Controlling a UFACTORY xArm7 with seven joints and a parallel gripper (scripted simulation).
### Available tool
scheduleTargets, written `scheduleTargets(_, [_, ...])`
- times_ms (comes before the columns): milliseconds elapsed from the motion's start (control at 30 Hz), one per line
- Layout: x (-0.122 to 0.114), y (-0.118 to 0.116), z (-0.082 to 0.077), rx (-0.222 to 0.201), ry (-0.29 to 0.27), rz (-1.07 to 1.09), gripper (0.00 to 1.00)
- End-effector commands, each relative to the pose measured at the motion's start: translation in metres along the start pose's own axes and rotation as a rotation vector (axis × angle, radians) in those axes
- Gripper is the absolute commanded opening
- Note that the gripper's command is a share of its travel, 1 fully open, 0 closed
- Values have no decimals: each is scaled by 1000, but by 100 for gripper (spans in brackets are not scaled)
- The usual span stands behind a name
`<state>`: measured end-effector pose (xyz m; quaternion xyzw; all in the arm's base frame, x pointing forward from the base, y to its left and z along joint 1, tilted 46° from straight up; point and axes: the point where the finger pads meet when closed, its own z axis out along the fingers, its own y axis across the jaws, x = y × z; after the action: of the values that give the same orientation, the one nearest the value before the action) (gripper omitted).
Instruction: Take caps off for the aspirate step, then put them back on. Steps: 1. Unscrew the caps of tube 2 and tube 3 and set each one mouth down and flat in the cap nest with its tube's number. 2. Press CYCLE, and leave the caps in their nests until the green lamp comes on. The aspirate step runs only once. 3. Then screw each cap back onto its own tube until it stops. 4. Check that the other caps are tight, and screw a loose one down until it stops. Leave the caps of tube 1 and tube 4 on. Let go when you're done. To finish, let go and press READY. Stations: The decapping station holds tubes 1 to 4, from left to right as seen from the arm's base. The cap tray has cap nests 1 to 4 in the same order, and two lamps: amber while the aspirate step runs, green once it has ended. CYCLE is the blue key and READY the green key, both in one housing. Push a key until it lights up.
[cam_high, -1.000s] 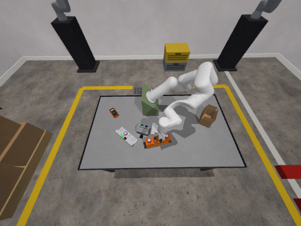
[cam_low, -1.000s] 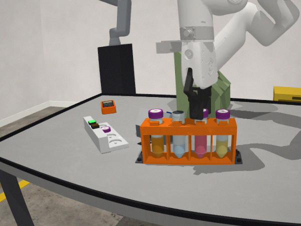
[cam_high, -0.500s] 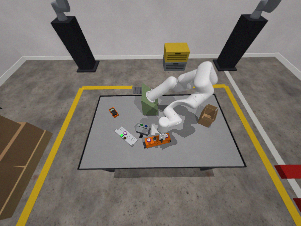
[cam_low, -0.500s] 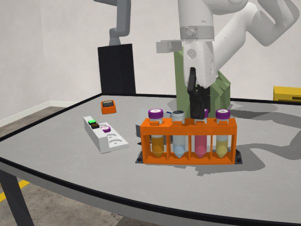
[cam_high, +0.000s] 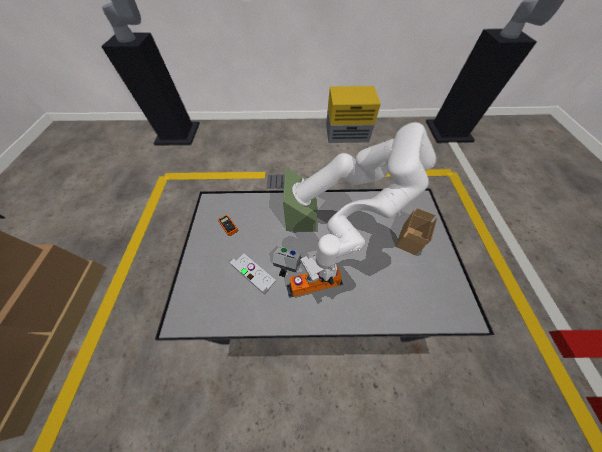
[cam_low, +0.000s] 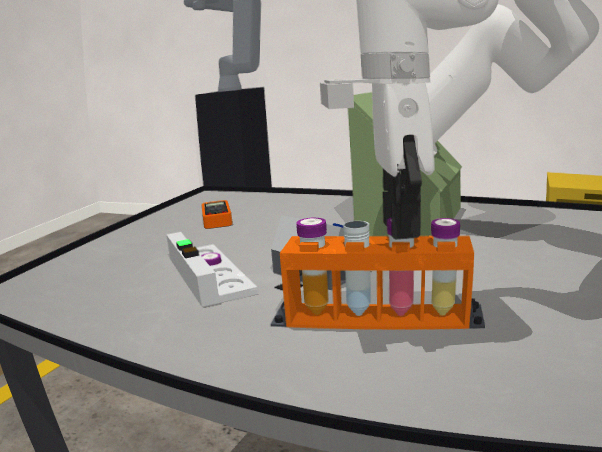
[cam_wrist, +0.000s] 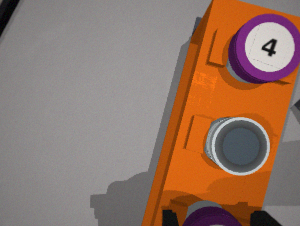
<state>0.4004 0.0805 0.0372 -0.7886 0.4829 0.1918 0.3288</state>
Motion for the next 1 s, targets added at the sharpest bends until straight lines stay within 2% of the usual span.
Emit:
scheduleTargets(0, [1, -1, -2, 21, -1, -137, 46])
scheduleTargets(167, [2, -1, -2, 21, -1, -138, 46])
scheduleTargets(200, [2, -1, -2, 21, -1, -138, 0])
scheduleTargets(667, [2, -1, -2, 21, -1, -138, 0])
scheduleTargets(967, [2, -1, -1, 20, -4, 162, 0])
